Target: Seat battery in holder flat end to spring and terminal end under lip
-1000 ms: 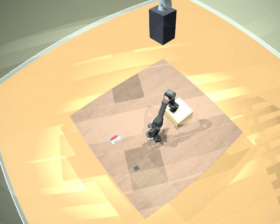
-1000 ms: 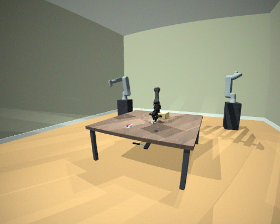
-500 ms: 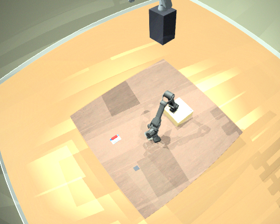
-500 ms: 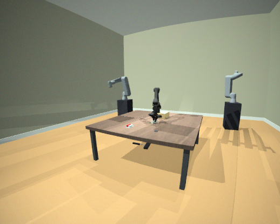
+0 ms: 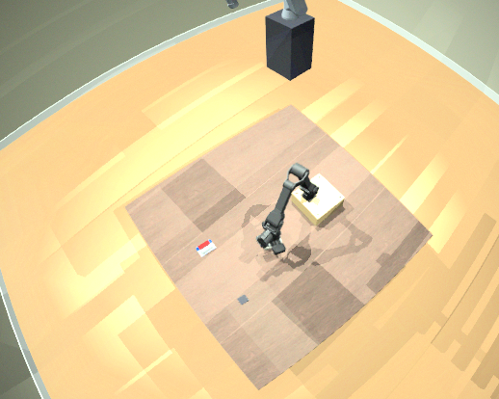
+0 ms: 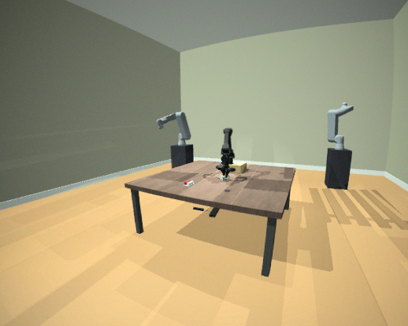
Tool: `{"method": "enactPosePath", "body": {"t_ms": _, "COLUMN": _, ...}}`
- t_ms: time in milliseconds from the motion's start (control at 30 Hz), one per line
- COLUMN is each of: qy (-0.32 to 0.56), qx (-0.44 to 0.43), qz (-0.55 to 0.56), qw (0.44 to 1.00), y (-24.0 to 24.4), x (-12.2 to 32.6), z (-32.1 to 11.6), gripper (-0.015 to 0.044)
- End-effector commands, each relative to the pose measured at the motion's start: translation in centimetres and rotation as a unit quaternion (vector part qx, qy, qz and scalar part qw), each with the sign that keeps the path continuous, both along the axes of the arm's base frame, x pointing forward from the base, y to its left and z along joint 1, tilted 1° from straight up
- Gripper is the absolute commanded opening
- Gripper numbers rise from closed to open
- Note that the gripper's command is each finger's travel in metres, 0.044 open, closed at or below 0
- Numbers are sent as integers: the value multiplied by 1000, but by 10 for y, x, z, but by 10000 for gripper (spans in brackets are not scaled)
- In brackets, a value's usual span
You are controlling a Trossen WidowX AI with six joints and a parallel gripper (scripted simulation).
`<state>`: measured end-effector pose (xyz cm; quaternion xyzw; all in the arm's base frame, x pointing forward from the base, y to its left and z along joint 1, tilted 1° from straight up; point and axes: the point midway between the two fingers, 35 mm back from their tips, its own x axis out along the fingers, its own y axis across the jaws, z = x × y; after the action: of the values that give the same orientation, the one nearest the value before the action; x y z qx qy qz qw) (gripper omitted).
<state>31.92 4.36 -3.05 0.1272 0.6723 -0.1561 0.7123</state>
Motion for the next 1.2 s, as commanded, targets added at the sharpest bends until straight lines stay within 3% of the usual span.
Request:
{"method": "enactPosePath", "body": {"t_ms": 0, "qy": 7, "qx": 3, "qz": 1, "qw": 1000, "y": -1, "x": 1, "z": 0, "gripper": 75}}
{"method": "enactPosePath", "body": {"t_ms": 900, "qy": 9, "qx": 2, "qz": 1, "qw": 1000, "y": -5, "x": 12, "z": 0, "gripper": 75}}
{"method": "enactPosePath", "body": {"t_ms": 1033, "qy": 9, "qx": 2, "qz": 1, "qw": 1000, "y": -5, "x": 12, "z": 0, "gripper": 177}}
{"method": "enactPosePath", "body": {"t_ms": 1167, "qy": 9, "qx": 2, "qz": 1, "qw": 1000, "y": -5, "x": 11, "z": 3, "gripper": 177}}
